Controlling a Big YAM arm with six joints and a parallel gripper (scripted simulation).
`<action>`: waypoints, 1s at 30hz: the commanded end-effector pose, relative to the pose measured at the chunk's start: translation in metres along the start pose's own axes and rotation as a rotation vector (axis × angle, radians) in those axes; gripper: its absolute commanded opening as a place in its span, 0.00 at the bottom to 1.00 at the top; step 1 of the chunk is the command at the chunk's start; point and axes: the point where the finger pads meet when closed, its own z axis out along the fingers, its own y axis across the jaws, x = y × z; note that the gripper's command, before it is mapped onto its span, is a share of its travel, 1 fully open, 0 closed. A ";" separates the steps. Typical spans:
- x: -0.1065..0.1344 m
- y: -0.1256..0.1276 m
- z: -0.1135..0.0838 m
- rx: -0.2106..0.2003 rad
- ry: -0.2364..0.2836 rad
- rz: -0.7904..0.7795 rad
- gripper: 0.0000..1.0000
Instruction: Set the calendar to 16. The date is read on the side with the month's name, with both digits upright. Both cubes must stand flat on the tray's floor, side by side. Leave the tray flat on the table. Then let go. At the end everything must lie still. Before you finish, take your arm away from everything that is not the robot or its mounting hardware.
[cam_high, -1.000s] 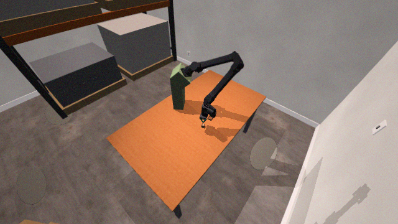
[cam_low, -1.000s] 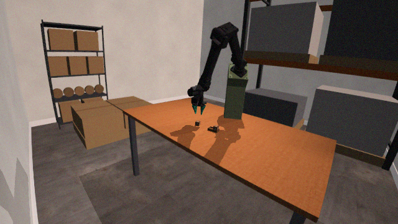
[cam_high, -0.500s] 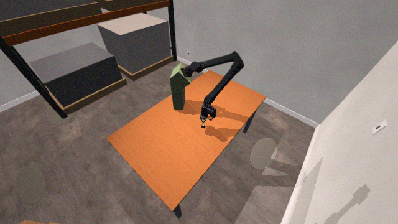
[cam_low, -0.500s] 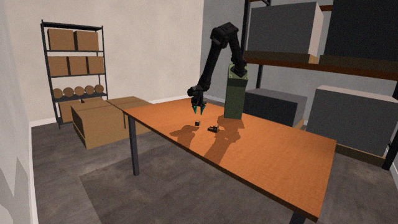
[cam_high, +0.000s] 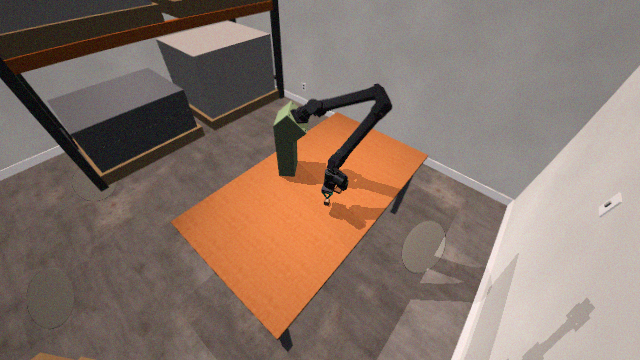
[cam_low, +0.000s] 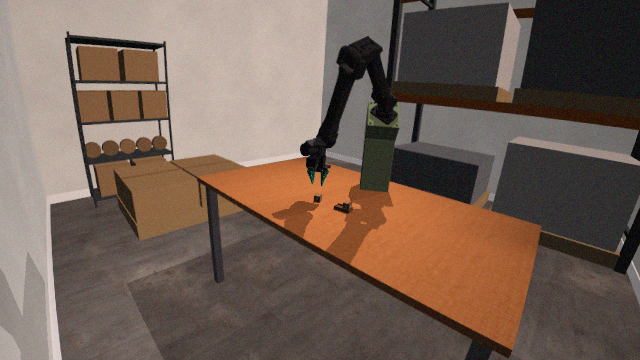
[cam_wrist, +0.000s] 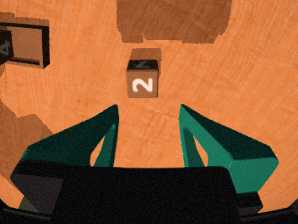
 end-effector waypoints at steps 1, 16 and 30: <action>0.003 0.008 0.011 -0.016 0.008 0.005 0.47; 0.004 0.008 0.033 -0.016 0.008 0.006 0.47; 0.005 0.009 0.046 -0.017 0.009 0.007 0.47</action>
